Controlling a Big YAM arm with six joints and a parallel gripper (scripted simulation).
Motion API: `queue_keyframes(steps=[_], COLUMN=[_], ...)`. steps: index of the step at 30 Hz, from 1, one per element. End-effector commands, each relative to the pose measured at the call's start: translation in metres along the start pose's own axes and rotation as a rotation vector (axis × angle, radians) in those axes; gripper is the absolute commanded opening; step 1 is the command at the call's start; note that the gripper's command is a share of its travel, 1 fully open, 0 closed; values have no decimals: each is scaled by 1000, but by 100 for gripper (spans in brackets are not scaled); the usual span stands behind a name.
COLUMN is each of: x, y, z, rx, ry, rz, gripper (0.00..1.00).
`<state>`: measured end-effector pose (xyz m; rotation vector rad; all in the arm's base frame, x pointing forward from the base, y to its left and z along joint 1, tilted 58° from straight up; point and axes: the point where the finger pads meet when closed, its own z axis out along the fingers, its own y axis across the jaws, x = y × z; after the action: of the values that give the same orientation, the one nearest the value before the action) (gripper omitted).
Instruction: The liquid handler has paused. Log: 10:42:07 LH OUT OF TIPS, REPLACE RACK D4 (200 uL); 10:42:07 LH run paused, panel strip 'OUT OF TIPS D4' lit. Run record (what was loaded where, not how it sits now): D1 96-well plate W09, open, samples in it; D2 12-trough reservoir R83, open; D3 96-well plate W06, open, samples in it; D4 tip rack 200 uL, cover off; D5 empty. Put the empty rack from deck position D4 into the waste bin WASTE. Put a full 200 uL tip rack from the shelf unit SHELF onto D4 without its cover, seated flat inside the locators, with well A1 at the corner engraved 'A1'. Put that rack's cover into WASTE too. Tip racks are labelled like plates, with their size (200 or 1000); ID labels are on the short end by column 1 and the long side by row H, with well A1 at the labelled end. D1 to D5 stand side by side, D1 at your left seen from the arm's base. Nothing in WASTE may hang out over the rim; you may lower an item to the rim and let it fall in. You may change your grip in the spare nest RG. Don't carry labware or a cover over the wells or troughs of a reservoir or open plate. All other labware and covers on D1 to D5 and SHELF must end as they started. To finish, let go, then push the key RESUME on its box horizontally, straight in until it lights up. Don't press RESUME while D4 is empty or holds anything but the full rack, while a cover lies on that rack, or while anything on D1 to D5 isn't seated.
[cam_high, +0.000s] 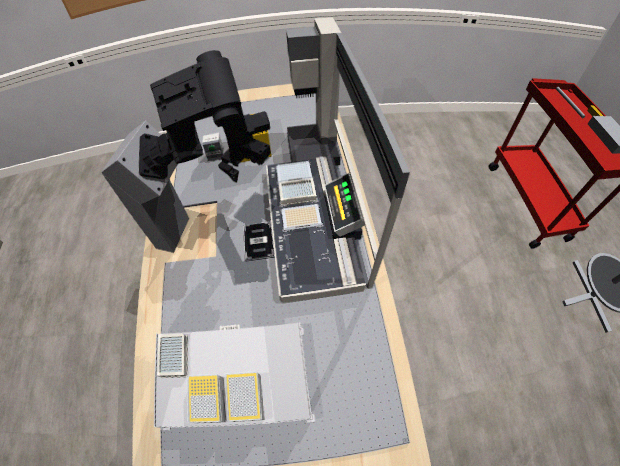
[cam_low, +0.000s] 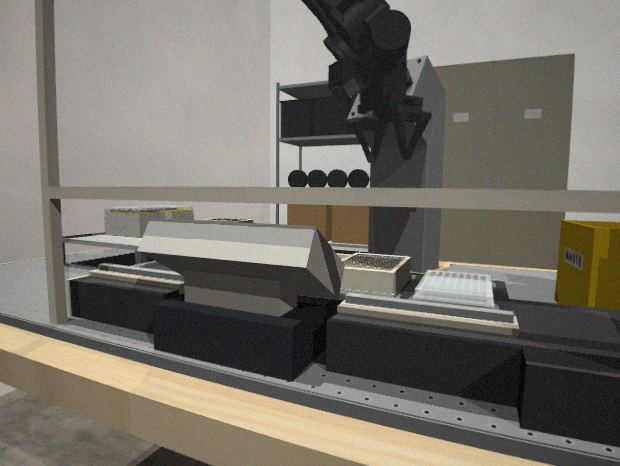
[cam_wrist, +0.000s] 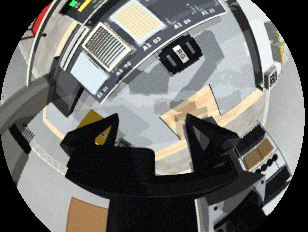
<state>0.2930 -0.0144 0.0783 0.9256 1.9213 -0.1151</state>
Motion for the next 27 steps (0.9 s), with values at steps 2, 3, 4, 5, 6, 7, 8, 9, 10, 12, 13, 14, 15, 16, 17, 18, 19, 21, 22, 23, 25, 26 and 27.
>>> queue_keyframes(steps=[2,3,4,5,6,7,8,9,10,12,13,14,15,16,17,18,19,21,22,23,25,26,27], x=[-10,-10,-13,-16,-19,-22,-25,-28,-32,-38,-38,-38,-44,-45,-47,-50,-55,-65,-70,-77,-80,-80,-85], y=[-13,-13,-17,-20,-24,-28,-32,-35,-39,-47,-47,-47,-48,-53,-58,-62,-65,-71,-73,-75,-76,-76,-79], z=[-1,-1,-1,-1,-1,-1,-1,-1,-1,-1,-1,-1,-2,-1,-1,-1,-2,-3,-3,-4,-4,-5,-5], rx=[12,12,11,11,11,11,11,11,10,10,10,10,6,8,9,9,8,3,1,-3,-5,-5,-8], ry=[-8,-8,-8,-8,-8,-8,-9,-9,-9,-9,-9,-9,-14,-11,-10,-10,-11,-17,-20,-25,-28,-28,-31], rz=[-22,-22,-2,18,38,58,78,98,118,158,158,158,181,199,218,238,259,301,304,305,306,306,326], gripper=[100,100,100,100,100,100,100,100,100,100,100,100,100,100,100,100,100,100,100,100,100,100,100])
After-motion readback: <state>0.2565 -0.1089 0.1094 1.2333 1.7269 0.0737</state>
